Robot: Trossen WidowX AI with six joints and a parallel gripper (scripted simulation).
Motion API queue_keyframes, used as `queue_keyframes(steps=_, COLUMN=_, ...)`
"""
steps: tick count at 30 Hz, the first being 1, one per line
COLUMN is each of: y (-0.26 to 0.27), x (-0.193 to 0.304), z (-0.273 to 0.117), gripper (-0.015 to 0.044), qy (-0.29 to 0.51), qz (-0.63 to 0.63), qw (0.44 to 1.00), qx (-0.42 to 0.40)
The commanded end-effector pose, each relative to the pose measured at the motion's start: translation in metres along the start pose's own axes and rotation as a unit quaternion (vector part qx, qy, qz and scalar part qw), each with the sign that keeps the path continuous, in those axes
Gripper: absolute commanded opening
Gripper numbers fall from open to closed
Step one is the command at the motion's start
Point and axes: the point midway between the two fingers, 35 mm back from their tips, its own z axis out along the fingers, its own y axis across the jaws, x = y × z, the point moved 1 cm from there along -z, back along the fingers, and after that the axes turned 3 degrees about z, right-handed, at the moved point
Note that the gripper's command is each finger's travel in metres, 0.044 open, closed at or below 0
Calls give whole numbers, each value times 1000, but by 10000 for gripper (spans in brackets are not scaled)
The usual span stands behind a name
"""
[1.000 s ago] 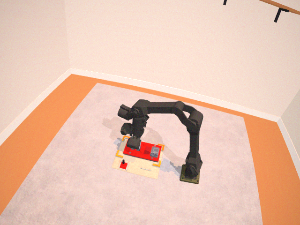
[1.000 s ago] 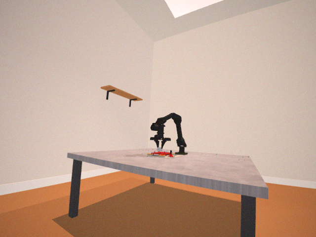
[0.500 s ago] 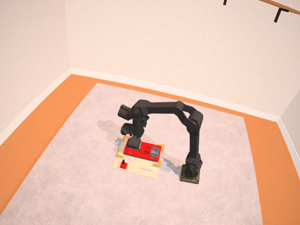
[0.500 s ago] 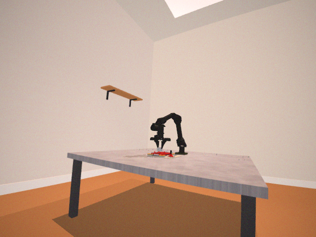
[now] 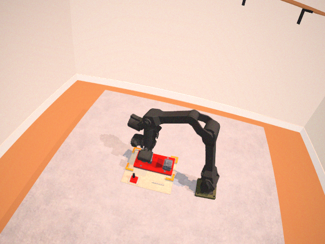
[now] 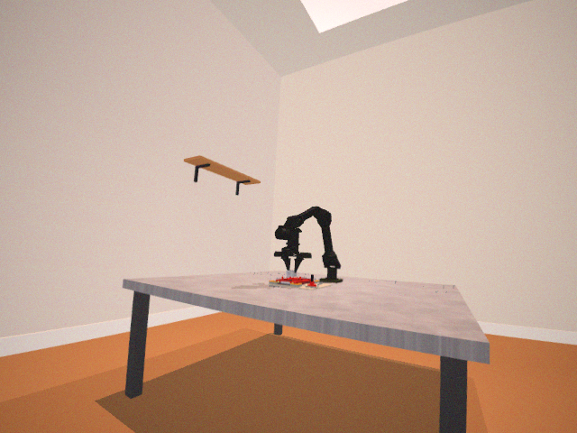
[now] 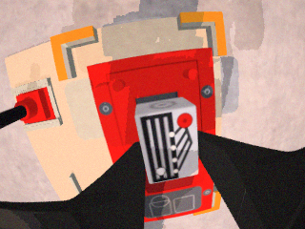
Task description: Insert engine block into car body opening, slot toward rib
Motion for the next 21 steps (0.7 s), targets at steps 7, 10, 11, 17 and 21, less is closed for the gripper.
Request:
queue_keyframes(steps=7, y=-1, x=0, z=3, gripper=160, qy=1, qz=-4, qw=1000, qx=2)
queue_keyframes(steps=10, y=-1, x=0, z=3, gripper=160, qy=1, qz=-3, qw=1000, qx=2)
queue_keyframes(steps=11, y=-1, x=0, z=3, gripper=160, qy=1, qz=-3, qw=1000, qx=2)
queue_keyframes(steps=17, y=-1, x=0, z=5, gripper=160, qy=1, qz=-2, qw=1000, qx=2)
queue_keyframes(steps=21, y=-1, x=0, z=5, gripper=160, qy=1, qz=-2, qw=1000, qx=2)
